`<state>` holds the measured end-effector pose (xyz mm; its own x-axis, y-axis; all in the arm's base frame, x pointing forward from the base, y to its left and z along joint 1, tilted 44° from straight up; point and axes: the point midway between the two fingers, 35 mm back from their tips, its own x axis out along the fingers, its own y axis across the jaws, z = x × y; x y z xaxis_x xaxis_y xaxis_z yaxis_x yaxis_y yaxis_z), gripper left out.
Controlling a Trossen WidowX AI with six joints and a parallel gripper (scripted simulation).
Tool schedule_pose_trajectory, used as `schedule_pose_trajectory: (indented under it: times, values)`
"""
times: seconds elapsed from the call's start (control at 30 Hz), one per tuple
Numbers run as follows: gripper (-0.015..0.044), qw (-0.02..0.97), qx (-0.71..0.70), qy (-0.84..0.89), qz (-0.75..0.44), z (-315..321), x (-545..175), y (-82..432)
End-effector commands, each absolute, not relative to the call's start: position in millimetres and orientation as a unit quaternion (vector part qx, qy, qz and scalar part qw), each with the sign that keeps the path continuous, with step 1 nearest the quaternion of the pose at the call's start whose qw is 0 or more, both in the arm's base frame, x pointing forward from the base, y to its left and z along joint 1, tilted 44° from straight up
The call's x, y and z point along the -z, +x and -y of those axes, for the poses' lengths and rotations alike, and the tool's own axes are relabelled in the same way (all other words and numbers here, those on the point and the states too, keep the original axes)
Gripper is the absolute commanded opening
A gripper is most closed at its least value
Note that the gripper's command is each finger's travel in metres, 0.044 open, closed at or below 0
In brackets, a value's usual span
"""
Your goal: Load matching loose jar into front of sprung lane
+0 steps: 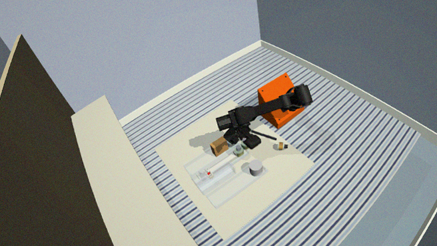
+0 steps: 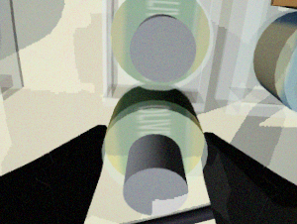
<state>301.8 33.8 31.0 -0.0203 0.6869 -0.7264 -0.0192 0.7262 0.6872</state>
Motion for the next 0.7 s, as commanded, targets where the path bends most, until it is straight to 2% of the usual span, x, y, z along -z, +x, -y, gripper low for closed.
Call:
schedule_pose_trajectory:
  times: [0.0,0.67]
  values:
    - [0.0,0.662,-0.272,0.251,-0.652,-32.7,-33.2,312.8]
    - [0.0,0.662,-0.272,0.251,-0.652,-32.5,-34.0,320.5]
